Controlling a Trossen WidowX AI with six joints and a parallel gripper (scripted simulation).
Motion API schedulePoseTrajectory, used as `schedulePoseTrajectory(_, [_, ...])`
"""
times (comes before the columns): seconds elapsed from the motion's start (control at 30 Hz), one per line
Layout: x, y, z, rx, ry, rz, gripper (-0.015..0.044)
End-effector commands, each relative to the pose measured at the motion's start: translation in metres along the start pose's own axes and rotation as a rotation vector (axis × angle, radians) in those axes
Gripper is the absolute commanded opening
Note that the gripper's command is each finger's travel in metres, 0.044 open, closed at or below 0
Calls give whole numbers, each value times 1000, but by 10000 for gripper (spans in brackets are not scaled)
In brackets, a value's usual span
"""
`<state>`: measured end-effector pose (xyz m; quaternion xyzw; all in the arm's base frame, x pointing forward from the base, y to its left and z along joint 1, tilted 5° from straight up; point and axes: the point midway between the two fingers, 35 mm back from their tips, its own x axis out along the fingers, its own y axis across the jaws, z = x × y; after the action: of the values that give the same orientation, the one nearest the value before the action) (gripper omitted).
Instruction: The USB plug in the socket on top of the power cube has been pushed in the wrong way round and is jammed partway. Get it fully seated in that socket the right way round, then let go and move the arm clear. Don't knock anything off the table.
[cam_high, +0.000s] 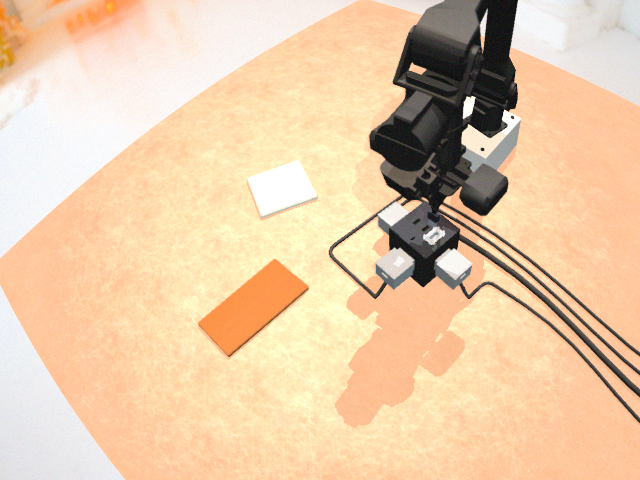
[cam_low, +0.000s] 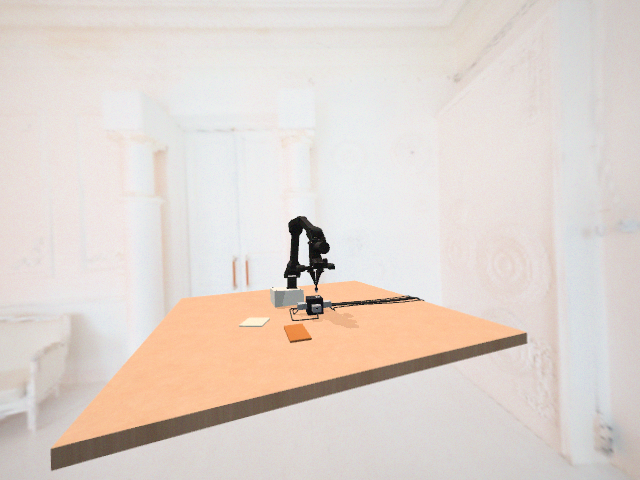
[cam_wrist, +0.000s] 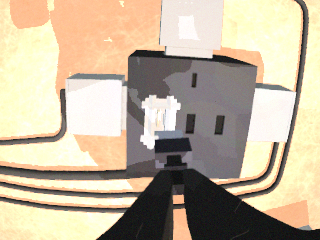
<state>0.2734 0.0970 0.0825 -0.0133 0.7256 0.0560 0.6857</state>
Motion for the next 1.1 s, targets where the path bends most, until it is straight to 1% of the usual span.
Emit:
schedulePoseTrajectory(0.0, [0,0,0,124,1,0,0])
schedulePoseTrajectory(1.07, [0,0,0,962,1,-1,0])
